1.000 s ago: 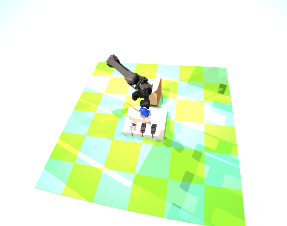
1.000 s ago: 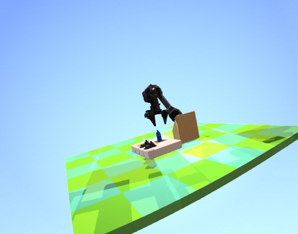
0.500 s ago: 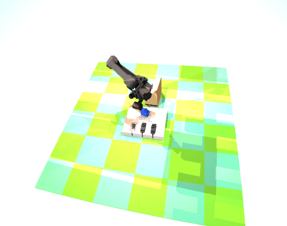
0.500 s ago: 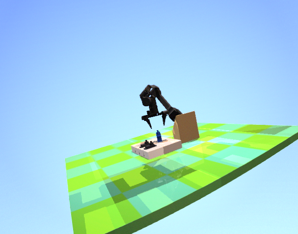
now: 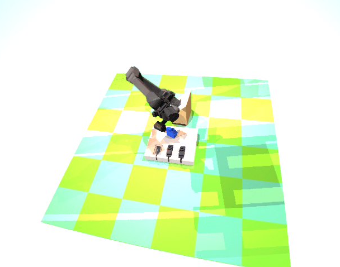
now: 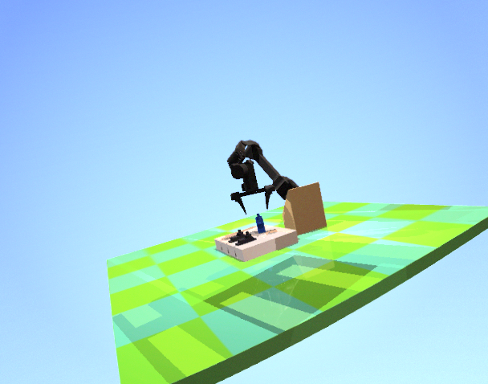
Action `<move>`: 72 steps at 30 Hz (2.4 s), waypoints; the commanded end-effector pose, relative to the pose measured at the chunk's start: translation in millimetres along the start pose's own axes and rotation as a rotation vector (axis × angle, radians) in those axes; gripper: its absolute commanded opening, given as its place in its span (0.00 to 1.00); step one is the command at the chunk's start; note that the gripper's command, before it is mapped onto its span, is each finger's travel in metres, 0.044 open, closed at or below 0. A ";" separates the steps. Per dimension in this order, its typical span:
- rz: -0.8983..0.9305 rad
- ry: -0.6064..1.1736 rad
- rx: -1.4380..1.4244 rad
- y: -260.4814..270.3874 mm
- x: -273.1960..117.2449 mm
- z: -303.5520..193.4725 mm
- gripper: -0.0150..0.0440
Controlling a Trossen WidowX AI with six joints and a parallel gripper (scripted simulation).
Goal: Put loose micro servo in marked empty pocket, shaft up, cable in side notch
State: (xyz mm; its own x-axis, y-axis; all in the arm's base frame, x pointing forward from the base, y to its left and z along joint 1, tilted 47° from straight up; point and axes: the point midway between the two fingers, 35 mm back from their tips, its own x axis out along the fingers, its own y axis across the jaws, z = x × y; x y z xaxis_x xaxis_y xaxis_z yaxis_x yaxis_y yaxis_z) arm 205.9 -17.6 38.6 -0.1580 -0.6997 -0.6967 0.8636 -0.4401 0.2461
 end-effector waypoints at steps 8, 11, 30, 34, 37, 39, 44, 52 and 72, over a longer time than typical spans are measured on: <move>-0.003 -0.011 -0.004 -2.1 19.7 2.1 1.00; -0.003 -0.011 -0.004 -2.0 24.2 2.2 1.00; -0.003 -0.012 -0.004 -2.2 36.1 2.6 0.56; -0.003 -0.012 -0.004 -2.2 36.1 2.6 0.44; -0.003 -0.012 -0.004 -2.2 36.1 2.6 0.41; -0.003 -0.012 -0.004 -2.1 35.3 2.5 0.35; -0.003 -0.011 -0.004 -2.4 20.2 2.6 0.25; -0.004 -0.011 -0.005 -7.0 5.9 7.3 0.25; -0.003 -0.010 -0.003 20.9 6.1 -14.2 0.25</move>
State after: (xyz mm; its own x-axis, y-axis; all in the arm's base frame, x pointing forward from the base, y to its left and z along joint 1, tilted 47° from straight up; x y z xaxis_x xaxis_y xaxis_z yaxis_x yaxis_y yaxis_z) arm 221.4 -24.0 30.6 -0.1727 -0.7041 -0.6888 0.8632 -0.4450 0.2384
